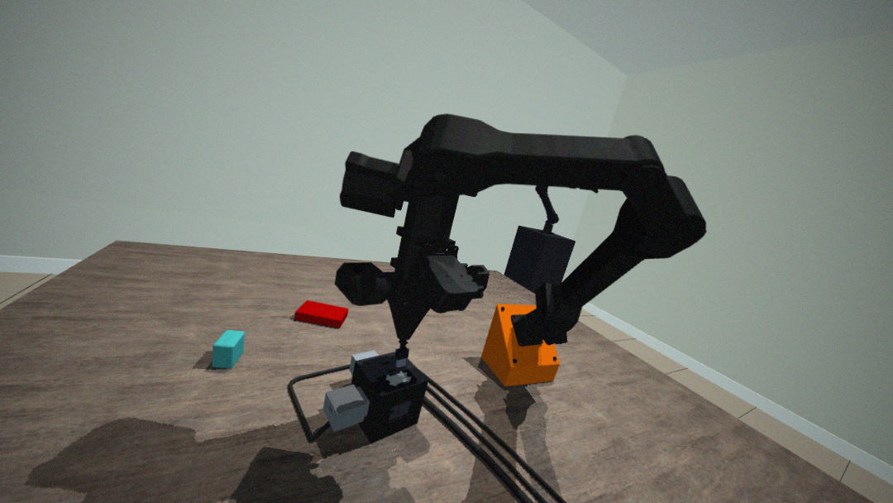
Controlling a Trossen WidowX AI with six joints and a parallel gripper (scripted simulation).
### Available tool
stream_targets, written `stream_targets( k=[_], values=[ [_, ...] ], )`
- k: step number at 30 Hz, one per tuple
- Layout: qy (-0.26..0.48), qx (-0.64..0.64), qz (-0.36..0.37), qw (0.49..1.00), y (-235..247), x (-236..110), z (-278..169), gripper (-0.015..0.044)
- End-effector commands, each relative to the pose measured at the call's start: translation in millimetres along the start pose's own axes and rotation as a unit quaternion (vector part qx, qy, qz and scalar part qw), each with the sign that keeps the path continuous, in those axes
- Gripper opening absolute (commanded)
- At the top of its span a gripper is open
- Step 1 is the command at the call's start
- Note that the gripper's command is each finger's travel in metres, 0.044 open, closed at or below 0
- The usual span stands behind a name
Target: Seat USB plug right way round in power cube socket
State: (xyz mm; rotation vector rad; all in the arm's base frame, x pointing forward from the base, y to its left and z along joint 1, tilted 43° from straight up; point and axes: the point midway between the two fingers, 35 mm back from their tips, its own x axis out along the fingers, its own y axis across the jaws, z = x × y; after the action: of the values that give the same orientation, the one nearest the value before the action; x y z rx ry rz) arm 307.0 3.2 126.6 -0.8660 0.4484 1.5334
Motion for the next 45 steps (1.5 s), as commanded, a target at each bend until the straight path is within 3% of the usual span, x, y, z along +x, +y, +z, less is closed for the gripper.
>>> stream_targets(
  k=[1,23,45],
  values=[
    [0.002,0.001,0.0,1.0,-0.2,-1.3,-0.6,0.0],
    [0.0,0.265,0.0,0.964,0.1,0.4,0.1,0.0],
    [0.0,0.528,0.0,0.849,0.1,0.4,0.1,0.0]
  ],
)
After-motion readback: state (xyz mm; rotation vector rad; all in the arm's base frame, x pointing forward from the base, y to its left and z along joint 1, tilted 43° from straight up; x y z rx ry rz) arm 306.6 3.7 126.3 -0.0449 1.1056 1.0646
